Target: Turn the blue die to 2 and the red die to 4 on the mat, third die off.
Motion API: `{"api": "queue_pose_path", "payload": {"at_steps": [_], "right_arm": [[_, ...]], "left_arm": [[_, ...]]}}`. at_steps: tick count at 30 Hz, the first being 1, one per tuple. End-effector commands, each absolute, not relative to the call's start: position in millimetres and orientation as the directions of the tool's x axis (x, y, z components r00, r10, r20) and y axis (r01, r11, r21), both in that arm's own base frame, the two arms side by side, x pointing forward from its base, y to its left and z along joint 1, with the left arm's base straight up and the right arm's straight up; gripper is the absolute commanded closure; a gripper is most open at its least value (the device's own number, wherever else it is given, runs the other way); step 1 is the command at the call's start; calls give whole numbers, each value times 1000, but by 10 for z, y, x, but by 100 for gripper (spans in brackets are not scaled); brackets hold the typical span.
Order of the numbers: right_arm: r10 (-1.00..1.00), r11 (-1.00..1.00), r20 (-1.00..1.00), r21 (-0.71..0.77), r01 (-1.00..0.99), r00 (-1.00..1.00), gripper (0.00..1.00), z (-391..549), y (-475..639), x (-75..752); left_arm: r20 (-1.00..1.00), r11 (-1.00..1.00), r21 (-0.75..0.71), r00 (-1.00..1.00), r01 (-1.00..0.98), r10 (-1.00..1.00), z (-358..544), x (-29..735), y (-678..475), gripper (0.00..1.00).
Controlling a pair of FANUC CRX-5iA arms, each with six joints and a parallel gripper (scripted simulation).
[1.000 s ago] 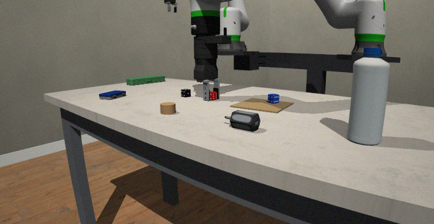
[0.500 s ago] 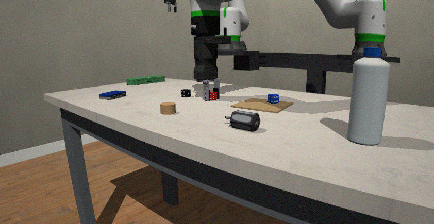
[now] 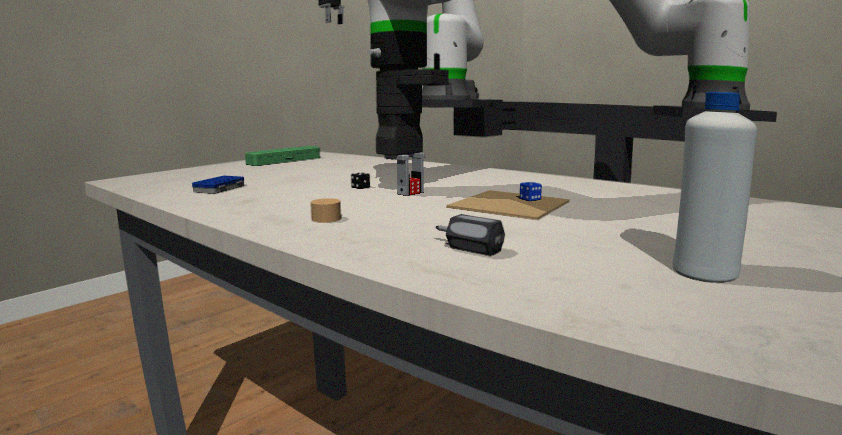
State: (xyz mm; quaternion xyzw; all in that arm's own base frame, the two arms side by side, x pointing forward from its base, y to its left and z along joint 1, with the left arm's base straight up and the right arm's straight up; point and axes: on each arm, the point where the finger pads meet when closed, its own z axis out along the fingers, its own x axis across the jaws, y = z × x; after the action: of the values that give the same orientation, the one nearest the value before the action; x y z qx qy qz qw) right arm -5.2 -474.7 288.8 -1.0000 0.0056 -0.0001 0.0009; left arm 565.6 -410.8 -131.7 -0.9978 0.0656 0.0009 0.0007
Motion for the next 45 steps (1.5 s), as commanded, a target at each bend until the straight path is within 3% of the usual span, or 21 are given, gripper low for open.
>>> {"api": "queue_pose_path", "payload": {"at_steps": [1, 23, 45], "right_arm": [[-11, -1000, 0, 0, -11, 1000, 0, 2897, -4750, -53], [-11, -1000, 0, 0, -11, 1000, 0, 2897, -4750, -53], [-11, -1000, 0, 0, -11, 1000, 0, 2897, -4750, -53]], "left_arm": [[0, -991, 0, 991, -131, -131, -1304, 5663, -4114, 51], [0, -991, 0, 991, -131, -131, -1272, 5663, -4114, 51], [0, -991, 0, 991, -131, -131, -304, 5663, -4114, 51]]}}
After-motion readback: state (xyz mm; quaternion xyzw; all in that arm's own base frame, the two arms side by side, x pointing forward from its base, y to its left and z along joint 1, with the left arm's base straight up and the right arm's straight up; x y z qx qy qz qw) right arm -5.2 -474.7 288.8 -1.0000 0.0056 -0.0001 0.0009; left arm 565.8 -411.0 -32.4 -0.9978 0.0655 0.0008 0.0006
